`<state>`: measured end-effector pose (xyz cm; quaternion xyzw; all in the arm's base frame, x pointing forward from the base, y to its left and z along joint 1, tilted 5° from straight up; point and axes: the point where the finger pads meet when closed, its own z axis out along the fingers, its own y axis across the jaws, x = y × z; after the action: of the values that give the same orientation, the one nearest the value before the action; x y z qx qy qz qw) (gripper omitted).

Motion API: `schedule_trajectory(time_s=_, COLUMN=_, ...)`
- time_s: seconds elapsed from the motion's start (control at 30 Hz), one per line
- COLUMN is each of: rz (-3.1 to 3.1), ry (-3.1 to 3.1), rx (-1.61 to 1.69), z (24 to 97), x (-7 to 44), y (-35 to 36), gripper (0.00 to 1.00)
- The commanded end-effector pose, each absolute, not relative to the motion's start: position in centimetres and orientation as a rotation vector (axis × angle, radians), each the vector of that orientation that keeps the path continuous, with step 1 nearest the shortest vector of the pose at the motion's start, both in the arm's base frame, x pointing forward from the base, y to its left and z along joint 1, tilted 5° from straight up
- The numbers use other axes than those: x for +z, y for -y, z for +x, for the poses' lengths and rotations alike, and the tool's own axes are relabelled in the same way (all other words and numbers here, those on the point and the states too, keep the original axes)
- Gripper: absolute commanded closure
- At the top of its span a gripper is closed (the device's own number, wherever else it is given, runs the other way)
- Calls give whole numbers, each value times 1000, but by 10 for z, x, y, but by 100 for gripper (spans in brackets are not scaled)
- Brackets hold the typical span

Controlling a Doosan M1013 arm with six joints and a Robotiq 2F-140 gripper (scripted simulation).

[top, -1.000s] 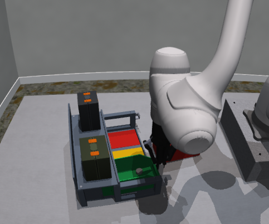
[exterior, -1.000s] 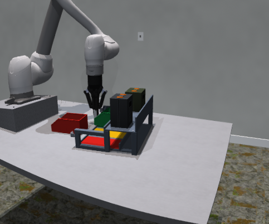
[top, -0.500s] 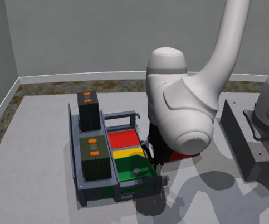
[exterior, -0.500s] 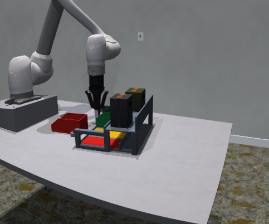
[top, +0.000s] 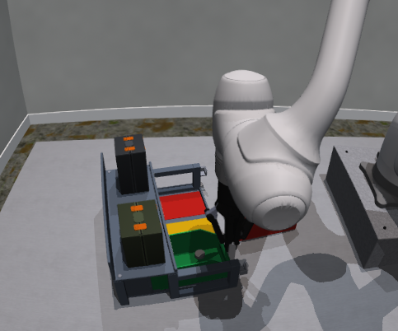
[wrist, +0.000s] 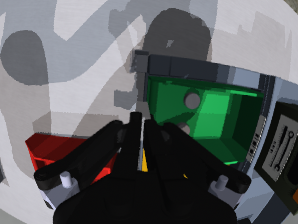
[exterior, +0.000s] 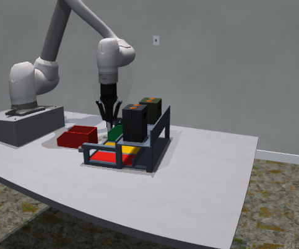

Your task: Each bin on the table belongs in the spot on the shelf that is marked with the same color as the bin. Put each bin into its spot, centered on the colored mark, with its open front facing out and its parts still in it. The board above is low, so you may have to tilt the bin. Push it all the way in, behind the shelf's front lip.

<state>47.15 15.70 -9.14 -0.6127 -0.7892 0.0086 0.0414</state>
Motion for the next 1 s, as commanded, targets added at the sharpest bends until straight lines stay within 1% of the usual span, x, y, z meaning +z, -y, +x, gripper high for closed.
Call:
schedule_trajectory(time_s=0.0, rz=-1876, ry=2416, rx=26, z=472, x=-91, y=-157, gripper=90)
schedule_trajectory(time_s=0.97, rz=-1876, ry=2416, rx=26, z=477, x=-92, y=-159, gripper=90)
